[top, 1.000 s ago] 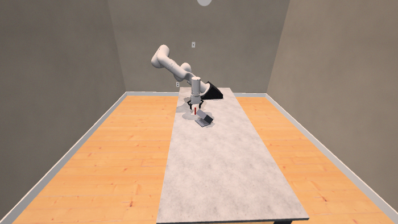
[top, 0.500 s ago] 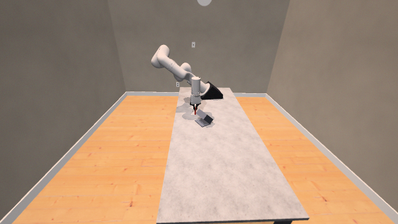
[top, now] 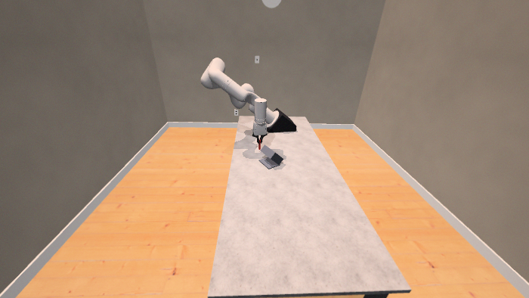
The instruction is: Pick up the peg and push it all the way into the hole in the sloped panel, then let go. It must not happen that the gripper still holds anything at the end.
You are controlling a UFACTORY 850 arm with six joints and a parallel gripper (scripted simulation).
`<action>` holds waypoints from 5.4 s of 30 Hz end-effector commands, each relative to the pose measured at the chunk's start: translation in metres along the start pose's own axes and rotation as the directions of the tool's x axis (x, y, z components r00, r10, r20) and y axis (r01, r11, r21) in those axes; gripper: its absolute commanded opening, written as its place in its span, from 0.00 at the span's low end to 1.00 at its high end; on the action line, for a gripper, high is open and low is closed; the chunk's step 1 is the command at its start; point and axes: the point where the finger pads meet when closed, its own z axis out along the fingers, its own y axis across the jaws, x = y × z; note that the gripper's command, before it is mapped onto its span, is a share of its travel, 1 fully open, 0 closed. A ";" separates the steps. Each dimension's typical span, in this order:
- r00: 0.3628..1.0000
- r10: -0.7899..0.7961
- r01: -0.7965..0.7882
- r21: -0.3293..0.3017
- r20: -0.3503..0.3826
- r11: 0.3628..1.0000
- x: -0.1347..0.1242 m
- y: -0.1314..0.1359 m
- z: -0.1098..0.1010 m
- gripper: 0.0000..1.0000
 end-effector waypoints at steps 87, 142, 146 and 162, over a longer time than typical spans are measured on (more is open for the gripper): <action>0.970 -0.241 0.185 -0.562 -0.027 0.806 0.112 -0.126 -0.092 0.00; 0.958 -0.286 0.203 -0.699 -0.003 0.686 0.134 -0.134 -0.055 0.00; 0.958 -0.286 0.203 -0.699 -0.003 0.686 0.134 -0.133 -0.054 0.00; 0.958 -0.286 0.203 -0.699 -0.003 0.685 0.137 -0.124 -0.044 0.00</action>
